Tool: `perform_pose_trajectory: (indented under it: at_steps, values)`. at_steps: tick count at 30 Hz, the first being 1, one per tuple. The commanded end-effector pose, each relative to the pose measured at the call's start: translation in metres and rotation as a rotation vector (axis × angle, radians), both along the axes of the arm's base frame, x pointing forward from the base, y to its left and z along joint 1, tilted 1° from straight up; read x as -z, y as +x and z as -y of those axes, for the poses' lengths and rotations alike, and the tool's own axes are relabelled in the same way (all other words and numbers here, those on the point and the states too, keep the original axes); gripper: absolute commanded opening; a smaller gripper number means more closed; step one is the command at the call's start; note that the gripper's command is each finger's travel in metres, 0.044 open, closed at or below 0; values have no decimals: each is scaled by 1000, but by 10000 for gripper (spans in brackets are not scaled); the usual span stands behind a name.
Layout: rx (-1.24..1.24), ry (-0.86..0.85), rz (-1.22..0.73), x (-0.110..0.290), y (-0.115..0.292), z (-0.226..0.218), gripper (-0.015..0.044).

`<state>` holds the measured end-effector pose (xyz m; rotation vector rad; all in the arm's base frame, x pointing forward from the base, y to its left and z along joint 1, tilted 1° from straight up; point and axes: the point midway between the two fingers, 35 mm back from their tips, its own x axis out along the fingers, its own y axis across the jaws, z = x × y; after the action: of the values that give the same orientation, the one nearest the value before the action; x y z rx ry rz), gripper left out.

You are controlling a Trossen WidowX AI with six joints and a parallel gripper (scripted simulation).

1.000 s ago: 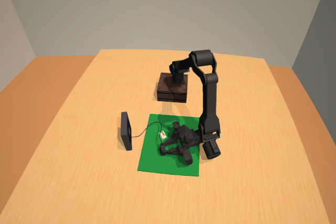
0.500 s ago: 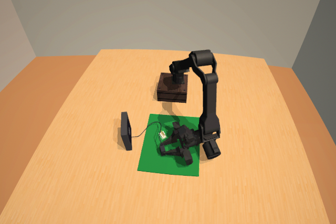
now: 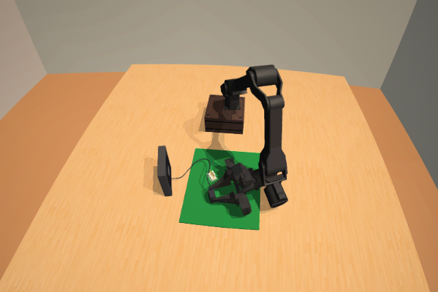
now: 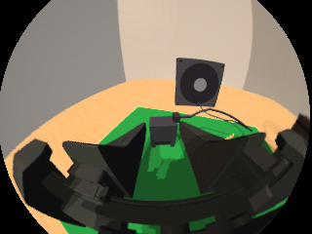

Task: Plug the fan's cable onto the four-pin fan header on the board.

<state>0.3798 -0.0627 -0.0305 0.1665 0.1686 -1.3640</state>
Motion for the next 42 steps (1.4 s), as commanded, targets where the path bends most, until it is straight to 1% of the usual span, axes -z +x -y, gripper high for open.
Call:
perform_pose_trajectory:
  at_steps: [1,21,42]
  values:
    - [0,0,0,0,0,0,205]
    - [-12,30,-7,-18,-5,-41,205]
    - [-1,10,-3,-58,-18,-84,205]
